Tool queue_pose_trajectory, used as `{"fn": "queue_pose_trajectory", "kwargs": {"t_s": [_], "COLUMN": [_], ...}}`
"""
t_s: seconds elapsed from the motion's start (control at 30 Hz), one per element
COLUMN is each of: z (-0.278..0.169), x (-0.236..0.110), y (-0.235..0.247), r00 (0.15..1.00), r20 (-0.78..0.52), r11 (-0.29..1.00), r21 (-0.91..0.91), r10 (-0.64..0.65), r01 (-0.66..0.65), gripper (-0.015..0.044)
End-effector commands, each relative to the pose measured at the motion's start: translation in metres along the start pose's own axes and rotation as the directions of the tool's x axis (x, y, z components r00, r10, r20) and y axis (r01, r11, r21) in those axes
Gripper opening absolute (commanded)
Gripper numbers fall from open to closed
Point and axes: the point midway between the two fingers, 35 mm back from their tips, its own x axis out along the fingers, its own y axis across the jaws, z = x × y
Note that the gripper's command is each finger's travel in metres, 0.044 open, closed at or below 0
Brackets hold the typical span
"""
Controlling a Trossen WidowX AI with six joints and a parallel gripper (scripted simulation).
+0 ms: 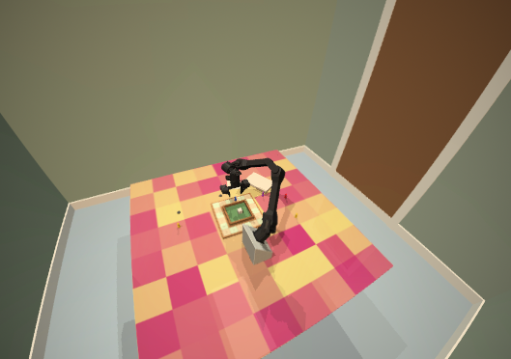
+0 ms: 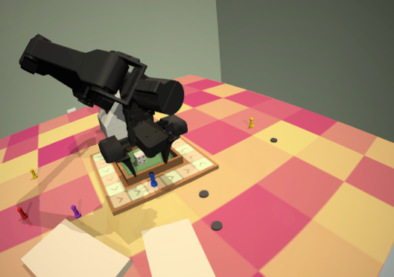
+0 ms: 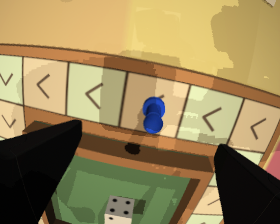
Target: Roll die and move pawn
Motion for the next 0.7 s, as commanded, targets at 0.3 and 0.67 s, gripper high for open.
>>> {"fn": "queue_pose_trajectory", "kwargs": {"t_s": [0.3,0.67], "z": [-0.079,-0.130], "x": [-0.070,-0.089], "y": [0.031,0.040], "r00": [0.999,0.999], "r20": [0.013,0.013], "r11": [0.999,0.999], "r21": [-0.015,-0.028], "r10": [0.043,0.045], "r01": [-0.043,-0.045], "gripper": [0.0440,0.0440]}}
